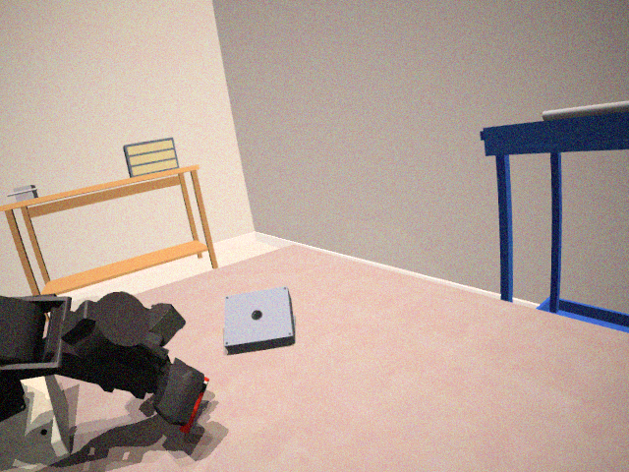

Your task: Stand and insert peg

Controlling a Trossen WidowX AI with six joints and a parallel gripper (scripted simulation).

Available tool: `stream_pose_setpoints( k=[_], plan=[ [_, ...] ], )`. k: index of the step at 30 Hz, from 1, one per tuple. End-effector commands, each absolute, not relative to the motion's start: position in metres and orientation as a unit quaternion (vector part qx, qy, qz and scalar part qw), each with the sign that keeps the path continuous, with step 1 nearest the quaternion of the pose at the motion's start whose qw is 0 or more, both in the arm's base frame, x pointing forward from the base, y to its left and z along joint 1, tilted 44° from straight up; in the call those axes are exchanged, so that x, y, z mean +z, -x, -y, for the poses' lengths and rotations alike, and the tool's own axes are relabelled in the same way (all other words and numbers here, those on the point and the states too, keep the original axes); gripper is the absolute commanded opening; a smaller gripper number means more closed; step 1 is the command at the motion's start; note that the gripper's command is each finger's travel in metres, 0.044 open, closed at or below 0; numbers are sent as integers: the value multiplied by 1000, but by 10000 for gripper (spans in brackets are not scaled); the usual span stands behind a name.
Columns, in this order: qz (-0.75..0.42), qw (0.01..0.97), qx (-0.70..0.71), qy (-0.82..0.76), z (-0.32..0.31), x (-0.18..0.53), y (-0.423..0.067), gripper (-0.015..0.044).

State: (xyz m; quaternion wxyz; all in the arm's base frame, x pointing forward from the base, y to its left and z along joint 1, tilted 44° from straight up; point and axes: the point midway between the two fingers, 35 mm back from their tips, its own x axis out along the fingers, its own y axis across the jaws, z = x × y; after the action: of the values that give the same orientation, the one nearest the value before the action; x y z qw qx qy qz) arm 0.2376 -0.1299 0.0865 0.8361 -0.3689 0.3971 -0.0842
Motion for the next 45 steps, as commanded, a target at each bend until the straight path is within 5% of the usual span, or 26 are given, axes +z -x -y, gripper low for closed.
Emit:
stream_pose_setpoints(
  k=[1,45],
  plan=[
    [-382,842,-76,373,129,87,-235,51],
    [-217,898,-2,383,130,92,-206,51]
  ],
)
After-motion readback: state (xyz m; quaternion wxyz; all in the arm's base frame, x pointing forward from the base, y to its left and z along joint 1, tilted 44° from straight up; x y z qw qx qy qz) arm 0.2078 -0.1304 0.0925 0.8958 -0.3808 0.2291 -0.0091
